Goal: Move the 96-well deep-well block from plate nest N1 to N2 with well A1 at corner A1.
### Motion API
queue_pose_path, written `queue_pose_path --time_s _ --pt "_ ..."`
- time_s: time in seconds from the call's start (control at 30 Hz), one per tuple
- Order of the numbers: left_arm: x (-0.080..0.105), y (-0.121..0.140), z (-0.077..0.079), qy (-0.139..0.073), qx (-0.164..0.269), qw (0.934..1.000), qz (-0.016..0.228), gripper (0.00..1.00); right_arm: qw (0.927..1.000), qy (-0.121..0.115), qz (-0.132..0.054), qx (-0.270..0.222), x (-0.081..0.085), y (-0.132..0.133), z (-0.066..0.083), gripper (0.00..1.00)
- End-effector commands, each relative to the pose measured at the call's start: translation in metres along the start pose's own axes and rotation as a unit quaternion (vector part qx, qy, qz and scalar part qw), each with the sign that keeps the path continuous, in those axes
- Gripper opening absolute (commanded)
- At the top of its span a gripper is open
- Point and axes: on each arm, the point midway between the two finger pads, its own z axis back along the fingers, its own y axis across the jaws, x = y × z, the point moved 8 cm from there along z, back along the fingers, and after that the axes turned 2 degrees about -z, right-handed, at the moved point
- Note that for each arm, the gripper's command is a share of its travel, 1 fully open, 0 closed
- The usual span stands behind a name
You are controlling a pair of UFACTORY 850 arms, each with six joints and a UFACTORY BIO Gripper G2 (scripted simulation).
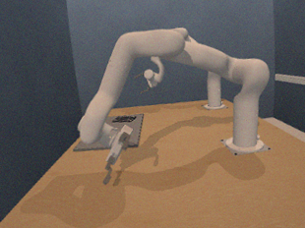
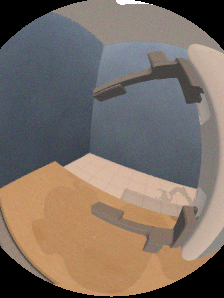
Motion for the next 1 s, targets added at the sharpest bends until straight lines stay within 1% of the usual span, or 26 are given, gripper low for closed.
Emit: queue_pose_path --time_s 0.0,0.1,0.27,0.73,0.97 --pt "0.001 0.0 0.0 0.0 0.0 1.0 0.001 1.0 1.0 0.0 0.0 0.0 0.011 -0.032 0.012 1.0" --pt "0.001 0.0 0.0 0.0 0.0 1.0 0.001 1.0 1.0 0.0 0.0 0.0 0.014 -0.043 0.015 1.0" --pt "0.001 0.0 0.0 0.0 0.0 1.0 0.001 1.0 1.0 0.0 0.0 0.0 0.016 -0.048 0.017 1.0" --pt "0.001 0.0 0.0 0.0 0.0 1.0 0.001 1.0 1.0 0.001 0.0 0.002 0.016 -0.049 0.019 1.0" --pt "0.001 0.0 0.0 0.0 0.0 1.0 0.001 1.0 0.9999 0.005 0.0 0.009 0.016 -0.049 0.024 1.0"
